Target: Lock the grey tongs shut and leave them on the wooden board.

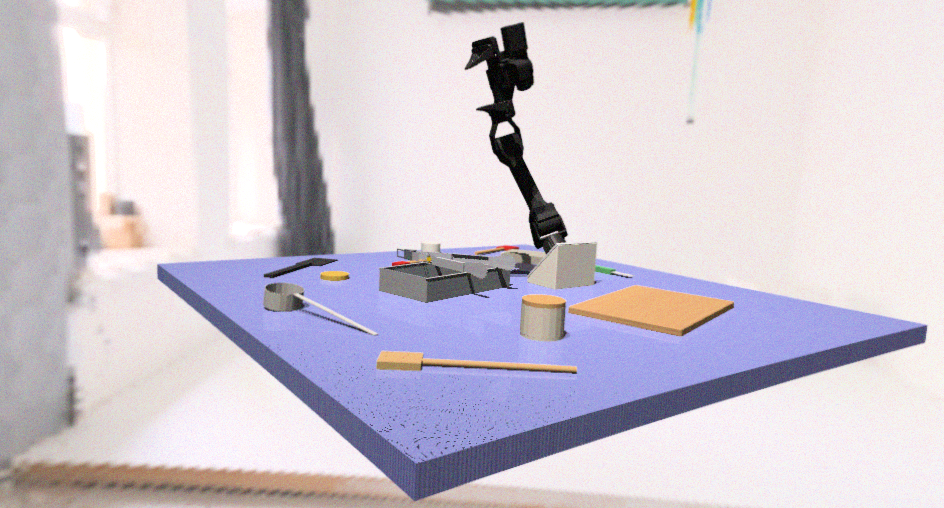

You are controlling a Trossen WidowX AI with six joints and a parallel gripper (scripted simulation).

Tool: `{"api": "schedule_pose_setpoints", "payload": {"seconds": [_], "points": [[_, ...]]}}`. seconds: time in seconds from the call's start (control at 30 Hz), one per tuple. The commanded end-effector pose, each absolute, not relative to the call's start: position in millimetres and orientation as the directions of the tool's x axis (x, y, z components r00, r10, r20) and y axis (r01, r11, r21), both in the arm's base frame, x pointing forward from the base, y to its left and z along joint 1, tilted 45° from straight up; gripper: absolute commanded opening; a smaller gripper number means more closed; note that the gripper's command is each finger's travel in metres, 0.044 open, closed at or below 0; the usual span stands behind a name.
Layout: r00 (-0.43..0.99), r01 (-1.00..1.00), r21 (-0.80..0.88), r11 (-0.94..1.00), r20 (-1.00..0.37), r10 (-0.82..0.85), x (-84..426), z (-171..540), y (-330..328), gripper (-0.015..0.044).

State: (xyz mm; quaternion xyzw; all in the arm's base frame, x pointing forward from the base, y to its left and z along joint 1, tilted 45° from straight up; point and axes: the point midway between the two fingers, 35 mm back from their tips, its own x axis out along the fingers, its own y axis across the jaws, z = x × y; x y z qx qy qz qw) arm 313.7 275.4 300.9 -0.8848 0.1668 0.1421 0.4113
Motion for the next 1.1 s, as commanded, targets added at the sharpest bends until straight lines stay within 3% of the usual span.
{"api": "schedule_pose_setpoints", "payload": {"seconds": [0.0, 0.27, 0.6, 1.07], "points": [[0.821, -0.558, -0.541, -0.629, -0.472, -0.321, 341, 267, 224, 0.044], [0.515, -0.832, -0.2, -0.517, -0.624, -0.588, 359, 202, 100, 0.044], [-0.014, -0.95, 0.229, -0.211, -0.708, -0.706, 312, 150, -31, 0.044], [-0.025, -0.95, 0.236, -0.203, -0.708, -0.705, 320, 150, -34, 0.044]]}}
